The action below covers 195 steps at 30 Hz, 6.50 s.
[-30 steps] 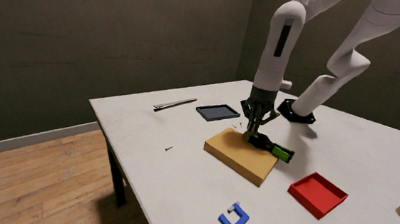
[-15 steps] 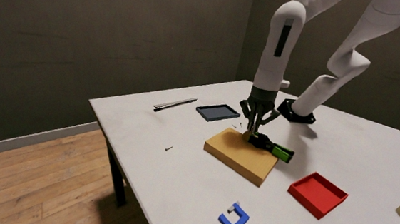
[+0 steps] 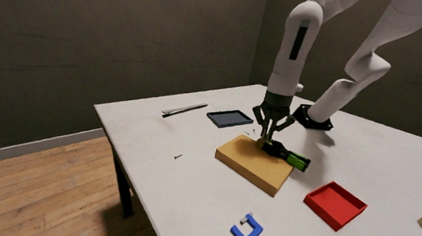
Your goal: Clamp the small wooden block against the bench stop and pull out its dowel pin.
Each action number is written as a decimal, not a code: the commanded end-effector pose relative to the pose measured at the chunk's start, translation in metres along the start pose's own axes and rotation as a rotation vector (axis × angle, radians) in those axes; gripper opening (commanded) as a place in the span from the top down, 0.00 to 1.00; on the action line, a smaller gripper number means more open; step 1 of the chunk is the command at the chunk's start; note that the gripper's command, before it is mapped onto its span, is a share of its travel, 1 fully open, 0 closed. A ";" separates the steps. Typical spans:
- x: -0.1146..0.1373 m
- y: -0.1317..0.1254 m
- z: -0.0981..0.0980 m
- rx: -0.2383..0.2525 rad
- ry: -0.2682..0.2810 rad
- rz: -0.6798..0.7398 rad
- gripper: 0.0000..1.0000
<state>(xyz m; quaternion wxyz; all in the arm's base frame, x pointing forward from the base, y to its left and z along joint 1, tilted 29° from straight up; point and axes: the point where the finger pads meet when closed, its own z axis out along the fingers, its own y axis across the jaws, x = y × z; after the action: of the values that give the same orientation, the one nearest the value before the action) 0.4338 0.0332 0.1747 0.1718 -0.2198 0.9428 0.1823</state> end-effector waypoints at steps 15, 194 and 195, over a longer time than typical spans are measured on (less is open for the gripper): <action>-0.003 -0.004 -0.003 0.013 -0.007 -0.164 0.90; -0.003 -0.004 -0.005 0.009 -0.011 0.651 0.90; -0.003 -0.004 -0.005 0.009 -0.011 0.661 0.90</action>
<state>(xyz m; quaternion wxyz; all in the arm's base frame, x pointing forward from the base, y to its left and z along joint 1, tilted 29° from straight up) 0.4361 0.0270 0.1764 0.1116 0.0872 0.9650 0.2208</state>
